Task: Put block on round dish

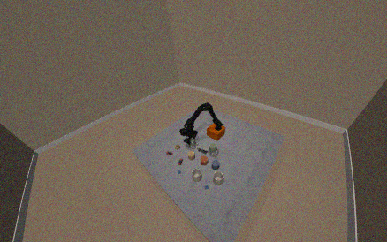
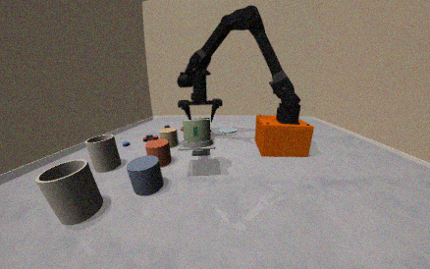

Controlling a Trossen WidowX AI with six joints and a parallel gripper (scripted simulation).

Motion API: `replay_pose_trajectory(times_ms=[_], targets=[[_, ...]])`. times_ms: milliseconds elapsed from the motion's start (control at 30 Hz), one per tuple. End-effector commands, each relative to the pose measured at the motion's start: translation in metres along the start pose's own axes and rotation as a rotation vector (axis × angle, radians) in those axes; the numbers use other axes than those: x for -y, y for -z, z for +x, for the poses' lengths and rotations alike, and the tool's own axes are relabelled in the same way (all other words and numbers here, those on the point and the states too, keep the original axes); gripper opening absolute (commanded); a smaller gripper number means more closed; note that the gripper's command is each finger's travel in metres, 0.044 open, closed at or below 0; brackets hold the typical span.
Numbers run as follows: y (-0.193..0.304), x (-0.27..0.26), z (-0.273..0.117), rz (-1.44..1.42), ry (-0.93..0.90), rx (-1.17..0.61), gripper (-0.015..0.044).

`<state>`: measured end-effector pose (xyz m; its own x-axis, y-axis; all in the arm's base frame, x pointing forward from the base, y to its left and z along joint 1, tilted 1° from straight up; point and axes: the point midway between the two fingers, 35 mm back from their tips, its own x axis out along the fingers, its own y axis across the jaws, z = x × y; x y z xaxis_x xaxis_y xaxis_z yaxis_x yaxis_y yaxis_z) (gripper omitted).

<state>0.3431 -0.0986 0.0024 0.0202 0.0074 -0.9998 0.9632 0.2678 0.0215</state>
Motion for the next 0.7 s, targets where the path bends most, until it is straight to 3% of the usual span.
replay_pose_trajectory(times_ms=[0,433,500,667], targets=[[0.0,0.002,0.008,0.007,0.01,0.001,0.044],[0.001,0.004,0.026,0.007,0.011,0.001,0.044],[0.001,0.004,0.026,0.007,0.011,0.001,0.0387],[0.001,0.004,0.026,0.007,0.011,0.001,0.0354]])
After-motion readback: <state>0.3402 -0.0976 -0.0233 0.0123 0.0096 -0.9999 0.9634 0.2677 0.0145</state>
